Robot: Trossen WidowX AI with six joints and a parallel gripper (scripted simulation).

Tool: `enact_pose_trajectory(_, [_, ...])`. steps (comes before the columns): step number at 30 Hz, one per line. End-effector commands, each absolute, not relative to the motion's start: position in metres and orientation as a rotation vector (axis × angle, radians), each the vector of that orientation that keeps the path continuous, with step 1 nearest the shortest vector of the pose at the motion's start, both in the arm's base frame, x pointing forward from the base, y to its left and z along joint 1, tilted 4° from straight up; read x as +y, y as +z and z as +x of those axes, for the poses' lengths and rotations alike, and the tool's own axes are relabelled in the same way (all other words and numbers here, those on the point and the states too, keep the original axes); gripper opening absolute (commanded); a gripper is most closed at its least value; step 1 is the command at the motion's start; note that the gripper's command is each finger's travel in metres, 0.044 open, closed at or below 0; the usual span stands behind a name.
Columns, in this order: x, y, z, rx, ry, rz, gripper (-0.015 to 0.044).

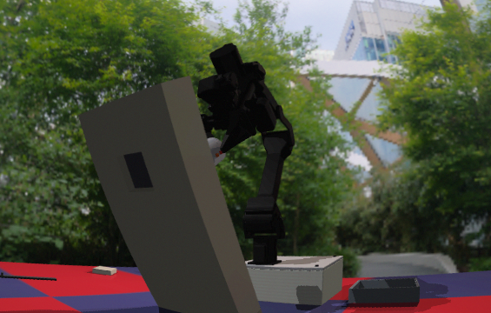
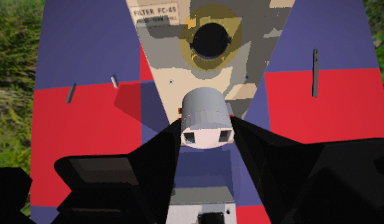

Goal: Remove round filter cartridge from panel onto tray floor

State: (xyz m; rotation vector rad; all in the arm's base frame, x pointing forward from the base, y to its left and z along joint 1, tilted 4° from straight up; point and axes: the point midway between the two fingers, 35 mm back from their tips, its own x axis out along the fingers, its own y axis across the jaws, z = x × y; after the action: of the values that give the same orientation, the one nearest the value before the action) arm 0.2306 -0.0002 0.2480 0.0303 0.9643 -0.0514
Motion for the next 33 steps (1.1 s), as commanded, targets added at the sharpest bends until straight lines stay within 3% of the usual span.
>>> enact_pose_trajectory(1, [0.01, 0.247, 0.235, 0.967, -0.055, 0.034, 0.0])
enact_pose_trajectory(22, [0.059, 0.241, 0.238, 0.96, -0.044, 0.034, 0.0])
enact_pose_trajectory(33, [0.106, 0.236, 0.225, 0.964, 0.182, -0.105, 0.0])
